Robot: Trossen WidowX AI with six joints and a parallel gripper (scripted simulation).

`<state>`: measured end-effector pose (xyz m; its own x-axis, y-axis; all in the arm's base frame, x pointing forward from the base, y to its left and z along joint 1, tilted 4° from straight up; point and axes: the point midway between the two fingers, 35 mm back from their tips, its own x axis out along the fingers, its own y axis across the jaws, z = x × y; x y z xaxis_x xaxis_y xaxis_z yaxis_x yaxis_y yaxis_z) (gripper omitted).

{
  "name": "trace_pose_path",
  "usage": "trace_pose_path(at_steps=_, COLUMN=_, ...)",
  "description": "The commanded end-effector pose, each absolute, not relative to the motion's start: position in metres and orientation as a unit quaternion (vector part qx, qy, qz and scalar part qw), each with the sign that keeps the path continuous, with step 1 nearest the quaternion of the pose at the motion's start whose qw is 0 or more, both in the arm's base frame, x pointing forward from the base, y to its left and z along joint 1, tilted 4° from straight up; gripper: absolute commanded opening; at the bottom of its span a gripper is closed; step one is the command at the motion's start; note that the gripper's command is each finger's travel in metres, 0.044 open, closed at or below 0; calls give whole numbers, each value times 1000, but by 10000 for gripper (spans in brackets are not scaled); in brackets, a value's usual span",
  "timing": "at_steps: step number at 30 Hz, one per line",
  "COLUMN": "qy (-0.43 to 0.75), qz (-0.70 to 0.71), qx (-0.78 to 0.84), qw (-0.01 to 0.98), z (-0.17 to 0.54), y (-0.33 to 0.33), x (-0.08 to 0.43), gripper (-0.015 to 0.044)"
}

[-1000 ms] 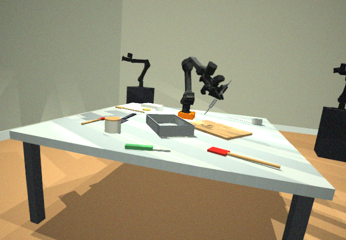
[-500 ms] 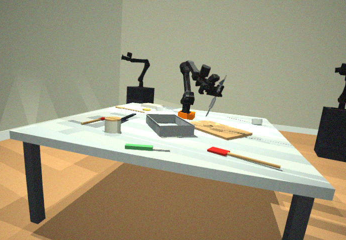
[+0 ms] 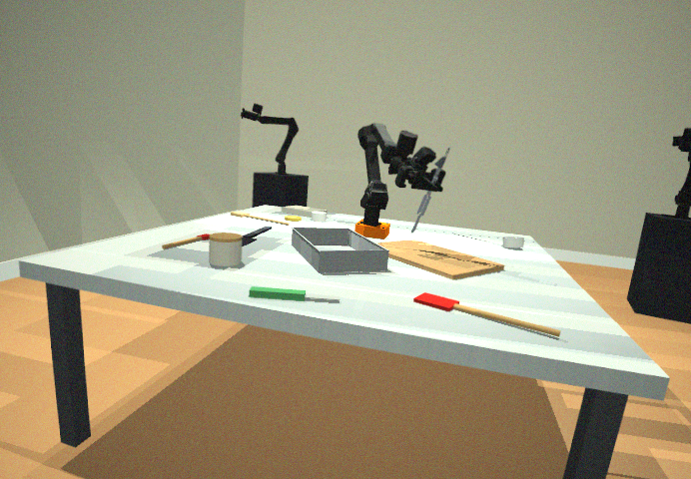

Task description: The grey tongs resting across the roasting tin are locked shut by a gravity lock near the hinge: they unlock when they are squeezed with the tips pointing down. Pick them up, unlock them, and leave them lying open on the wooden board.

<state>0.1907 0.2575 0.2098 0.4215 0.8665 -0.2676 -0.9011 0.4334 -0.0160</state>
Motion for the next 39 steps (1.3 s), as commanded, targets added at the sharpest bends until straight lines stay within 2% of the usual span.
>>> trace_pose_path(at_steps=1, qy=107, qz=529, qx=-76, qw=838, z=211, y=258, x=190, gripper=-150)
trace_pose_path(at_steps=25, qy=108, qz=529, qx=-76, qw=838, z=211, y=258, x=190, gripper=-150)
trace_pose_path(at_steps=39, qy=190, qz=516, qx=-106, qw=828, z=207, y=272, x=202, gripper=-150)
